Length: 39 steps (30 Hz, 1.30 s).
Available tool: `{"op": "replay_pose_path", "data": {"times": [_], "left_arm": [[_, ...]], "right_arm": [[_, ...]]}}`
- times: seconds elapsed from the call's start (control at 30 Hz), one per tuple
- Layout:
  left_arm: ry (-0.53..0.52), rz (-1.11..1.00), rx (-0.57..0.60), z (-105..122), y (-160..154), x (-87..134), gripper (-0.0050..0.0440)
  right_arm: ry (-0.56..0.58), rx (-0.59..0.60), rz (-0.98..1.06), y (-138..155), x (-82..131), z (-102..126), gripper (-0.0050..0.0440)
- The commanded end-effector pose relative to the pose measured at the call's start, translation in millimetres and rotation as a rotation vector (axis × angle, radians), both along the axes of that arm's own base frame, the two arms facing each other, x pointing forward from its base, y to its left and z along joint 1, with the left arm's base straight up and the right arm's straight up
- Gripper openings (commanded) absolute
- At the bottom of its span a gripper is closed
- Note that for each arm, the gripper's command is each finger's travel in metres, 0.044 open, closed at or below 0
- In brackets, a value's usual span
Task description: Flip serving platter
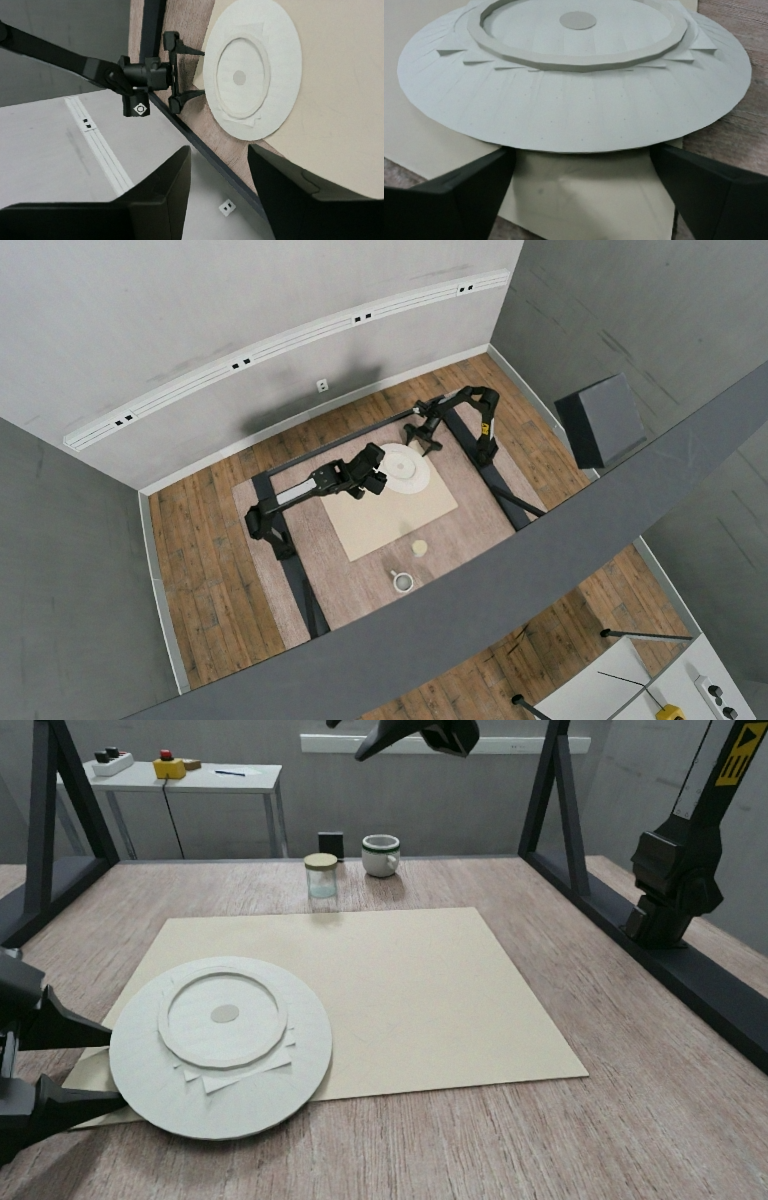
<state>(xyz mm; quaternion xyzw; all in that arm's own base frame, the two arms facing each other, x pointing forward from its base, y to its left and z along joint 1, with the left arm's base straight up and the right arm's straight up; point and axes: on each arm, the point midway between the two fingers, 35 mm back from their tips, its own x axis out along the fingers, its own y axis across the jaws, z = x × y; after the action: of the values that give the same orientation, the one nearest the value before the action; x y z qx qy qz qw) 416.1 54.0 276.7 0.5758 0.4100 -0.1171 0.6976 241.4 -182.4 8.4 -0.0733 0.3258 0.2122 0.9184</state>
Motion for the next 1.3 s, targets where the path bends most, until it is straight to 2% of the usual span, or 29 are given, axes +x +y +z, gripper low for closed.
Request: {"op": "replay_pose_path", "data": {"times": [0.0, 0.33, 0.43, 0.53, 0.6, 1.27], "left_arm": [[-0.009, 0.011, -0.001, 2.6, 2.2, -0.5, 0.016], [-0.009, 0.011, -0.001, 2.6, 2.2, -0.5, 0.016], [-0.009, 0.011, -0.001, 2.6, 2.2, -0.5, 0.016], [-0.009, 0.011, -0.001, 2.6, 2.2, -0.5, 0.016], [-0.009, 0.011, -0.001, 2.6, 2.2, -0.5, 0.016], [-0.009, 0.011, -0.001, 2.6, 2.2, -0.5, 0.016]], "right_arm": [[-0.035, -0.058, 0.016, -6.7, 13.0, 21.7, 0.04], [0.031, -0.091, 0.014, -6.9, 13.3, 21.9, 0.04], [0.018, -0.086, 0.015, -6.7, 13.5, 22.1, 0.04], [0.061, -0.106, 0.013, -6.9, 13.1, 21.6, 0.04], [0.03, -0.101, 0.019, -7.1, 14.0, 22.1, 0.04], [0.047, -0.079, 0.016, -7.5, 6.8, 14.9, 0.04]]}}
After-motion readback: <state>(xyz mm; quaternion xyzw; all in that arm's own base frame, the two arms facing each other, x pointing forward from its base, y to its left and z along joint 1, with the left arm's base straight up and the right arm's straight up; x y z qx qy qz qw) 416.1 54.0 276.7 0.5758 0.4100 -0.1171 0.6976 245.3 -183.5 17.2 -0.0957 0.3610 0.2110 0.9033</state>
